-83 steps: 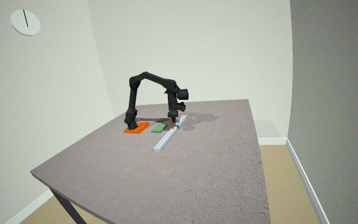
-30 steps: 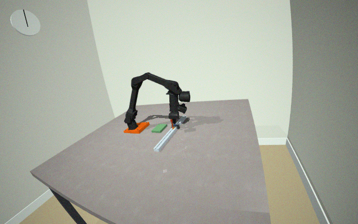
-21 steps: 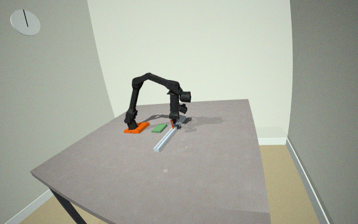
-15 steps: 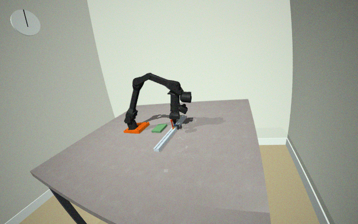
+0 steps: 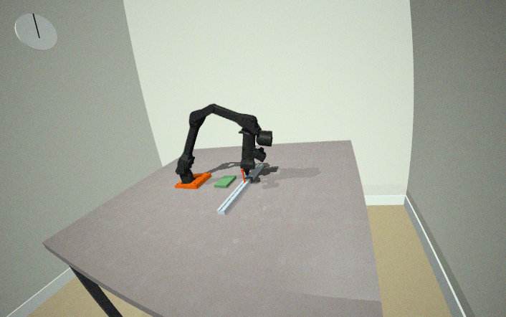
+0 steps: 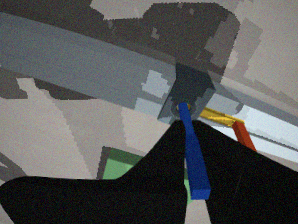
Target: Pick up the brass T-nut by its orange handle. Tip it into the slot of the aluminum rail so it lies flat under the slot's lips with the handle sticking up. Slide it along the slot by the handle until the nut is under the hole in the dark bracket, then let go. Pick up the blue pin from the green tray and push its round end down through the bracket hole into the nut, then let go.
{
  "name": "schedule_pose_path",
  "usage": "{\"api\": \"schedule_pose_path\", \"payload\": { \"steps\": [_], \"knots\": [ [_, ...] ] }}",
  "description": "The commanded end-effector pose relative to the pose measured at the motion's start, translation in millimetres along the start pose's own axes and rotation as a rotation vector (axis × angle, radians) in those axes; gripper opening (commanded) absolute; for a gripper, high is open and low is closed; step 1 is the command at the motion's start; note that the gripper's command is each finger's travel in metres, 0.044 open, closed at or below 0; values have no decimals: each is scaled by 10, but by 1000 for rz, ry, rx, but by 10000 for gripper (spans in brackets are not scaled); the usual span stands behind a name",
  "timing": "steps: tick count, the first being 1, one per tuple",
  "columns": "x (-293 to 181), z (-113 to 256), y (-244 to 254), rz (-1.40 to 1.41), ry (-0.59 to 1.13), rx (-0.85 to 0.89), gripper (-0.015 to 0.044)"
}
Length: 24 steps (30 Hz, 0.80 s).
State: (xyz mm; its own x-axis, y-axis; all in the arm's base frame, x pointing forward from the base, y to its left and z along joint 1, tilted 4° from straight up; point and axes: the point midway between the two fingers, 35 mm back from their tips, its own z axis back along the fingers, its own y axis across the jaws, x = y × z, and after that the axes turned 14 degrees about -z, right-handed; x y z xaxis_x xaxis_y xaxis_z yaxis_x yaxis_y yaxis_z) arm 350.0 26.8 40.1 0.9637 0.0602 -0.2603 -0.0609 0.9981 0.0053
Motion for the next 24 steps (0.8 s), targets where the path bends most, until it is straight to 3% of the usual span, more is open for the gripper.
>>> {"api": "schedule_pose_path", "payload": {
  "steps": [1,11,20,24],
  "knots": [
    [7,-6,3,3,6,4,-150],
    [-2,1,0,0,-4,0,-150],
    [5,13,0,0,-6,0,86],
    [5,13,0,0,-6,0,90]
  ]
}}
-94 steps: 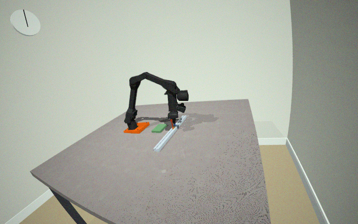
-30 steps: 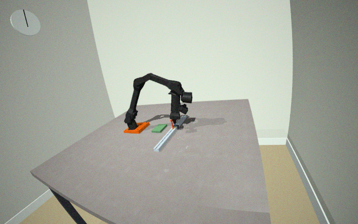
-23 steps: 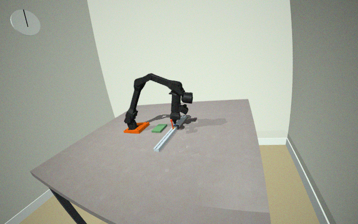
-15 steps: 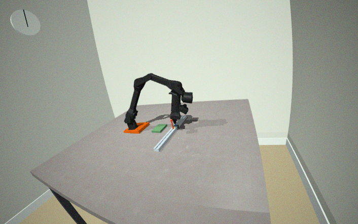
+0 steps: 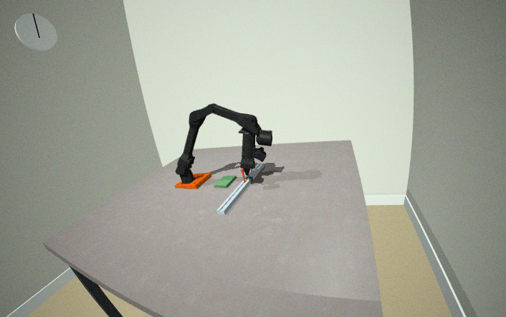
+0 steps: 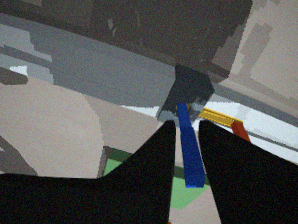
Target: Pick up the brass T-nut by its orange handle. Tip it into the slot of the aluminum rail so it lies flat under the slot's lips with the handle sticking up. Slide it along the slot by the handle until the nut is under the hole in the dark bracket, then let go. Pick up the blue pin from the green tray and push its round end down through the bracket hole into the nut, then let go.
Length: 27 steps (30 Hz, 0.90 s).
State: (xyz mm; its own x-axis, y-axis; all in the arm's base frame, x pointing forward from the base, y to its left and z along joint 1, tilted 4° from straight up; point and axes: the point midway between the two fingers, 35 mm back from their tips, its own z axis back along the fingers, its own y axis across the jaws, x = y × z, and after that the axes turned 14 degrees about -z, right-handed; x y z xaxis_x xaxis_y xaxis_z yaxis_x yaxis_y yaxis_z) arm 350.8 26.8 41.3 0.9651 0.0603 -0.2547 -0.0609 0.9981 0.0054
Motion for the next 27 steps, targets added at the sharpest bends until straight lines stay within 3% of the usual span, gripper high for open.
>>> {"api": "schedule_pose_path", "payload": {
  "steps": [1,11,14,27],
  "knots": [
    [0,0,0,0,0,0,90],
    [-75,208,-2,0,0,0,90],
    [-63,164,0,0,1,0,160],
    [-83,281,-2,0,0,-1,160]
  ]
}}
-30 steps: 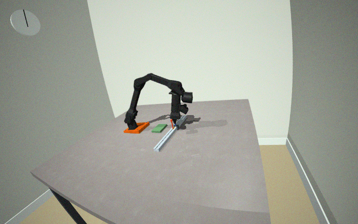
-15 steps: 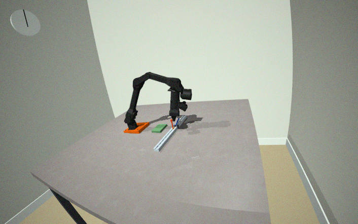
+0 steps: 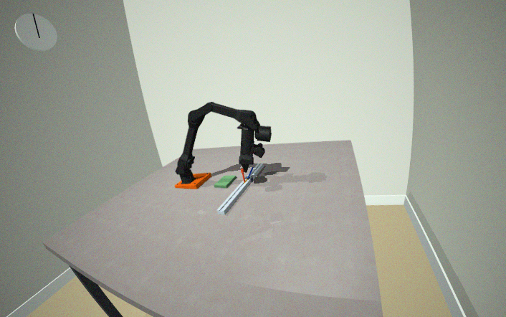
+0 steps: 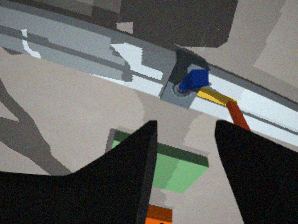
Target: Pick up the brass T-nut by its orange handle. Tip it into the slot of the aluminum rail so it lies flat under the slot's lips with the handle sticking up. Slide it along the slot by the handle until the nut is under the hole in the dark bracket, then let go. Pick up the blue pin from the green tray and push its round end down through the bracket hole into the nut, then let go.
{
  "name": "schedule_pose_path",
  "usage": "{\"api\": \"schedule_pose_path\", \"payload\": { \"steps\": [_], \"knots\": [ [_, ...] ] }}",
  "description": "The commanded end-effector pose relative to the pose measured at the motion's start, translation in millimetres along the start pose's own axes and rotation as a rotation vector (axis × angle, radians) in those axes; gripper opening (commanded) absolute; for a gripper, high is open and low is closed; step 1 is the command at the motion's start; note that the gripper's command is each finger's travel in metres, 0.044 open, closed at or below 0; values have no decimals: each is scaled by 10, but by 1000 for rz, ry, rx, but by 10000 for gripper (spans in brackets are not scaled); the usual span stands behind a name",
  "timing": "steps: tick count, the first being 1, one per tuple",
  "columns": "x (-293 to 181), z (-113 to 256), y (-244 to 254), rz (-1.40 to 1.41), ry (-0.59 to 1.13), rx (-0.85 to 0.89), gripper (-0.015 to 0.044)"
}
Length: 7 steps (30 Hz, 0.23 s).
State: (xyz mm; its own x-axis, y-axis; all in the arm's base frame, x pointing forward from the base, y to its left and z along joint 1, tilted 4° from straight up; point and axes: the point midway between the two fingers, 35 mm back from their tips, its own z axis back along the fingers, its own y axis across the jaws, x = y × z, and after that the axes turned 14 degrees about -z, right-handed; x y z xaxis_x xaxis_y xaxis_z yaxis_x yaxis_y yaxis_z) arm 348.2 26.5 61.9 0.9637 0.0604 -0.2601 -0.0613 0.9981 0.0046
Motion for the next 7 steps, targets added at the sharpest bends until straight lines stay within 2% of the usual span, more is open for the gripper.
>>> {"api": "schedule_pose_path", "payload": {
  "steps": [1,7],
  "knots": [
    [-16,135,-2,0,-6,0,160],
    [-60,295,-3,0,-7,0,160]
  ]
}}
